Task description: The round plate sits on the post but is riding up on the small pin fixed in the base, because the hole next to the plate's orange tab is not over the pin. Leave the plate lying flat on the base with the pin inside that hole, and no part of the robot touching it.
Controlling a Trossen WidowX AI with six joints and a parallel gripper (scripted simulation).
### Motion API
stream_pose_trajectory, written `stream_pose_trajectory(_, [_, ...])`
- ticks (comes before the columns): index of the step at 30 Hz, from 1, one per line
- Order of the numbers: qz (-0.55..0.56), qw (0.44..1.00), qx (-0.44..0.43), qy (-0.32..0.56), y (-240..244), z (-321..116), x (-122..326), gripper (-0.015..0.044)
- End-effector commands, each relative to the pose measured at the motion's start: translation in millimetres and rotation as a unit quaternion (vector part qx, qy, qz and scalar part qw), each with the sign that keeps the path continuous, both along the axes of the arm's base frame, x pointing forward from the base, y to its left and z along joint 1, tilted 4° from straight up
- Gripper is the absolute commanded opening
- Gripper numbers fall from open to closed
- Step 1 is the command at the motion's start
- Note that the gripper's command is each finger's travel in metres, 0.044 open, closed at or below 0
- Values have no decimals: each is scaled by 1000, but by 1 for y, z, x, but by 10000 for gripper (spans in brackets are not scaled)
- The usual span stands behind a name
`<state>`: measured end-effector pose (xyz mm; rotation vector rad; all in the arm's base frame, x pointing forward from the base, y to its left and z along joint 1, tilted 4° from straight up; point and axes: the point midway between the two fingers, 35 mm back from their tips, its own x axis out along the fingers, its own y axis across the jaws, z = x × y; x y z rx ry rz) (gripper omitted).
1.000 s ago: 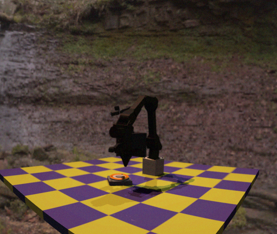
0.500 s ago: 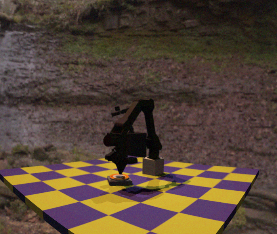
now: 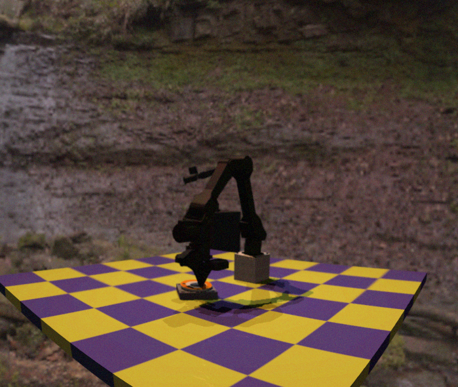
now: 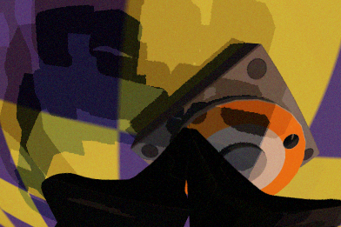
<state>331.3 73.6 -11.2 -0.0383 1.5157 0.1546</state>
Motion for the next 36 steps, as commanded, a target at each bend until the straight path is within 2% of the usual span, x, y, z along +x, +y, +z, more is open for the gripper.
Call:
stream_pose_trajectory(1, [-2, 1000, -1, 1, 1, 0, -6, 0])
stream_pose_trajectory(36, [-2, 1000, -1, 2, 3, -2, -28, 0])
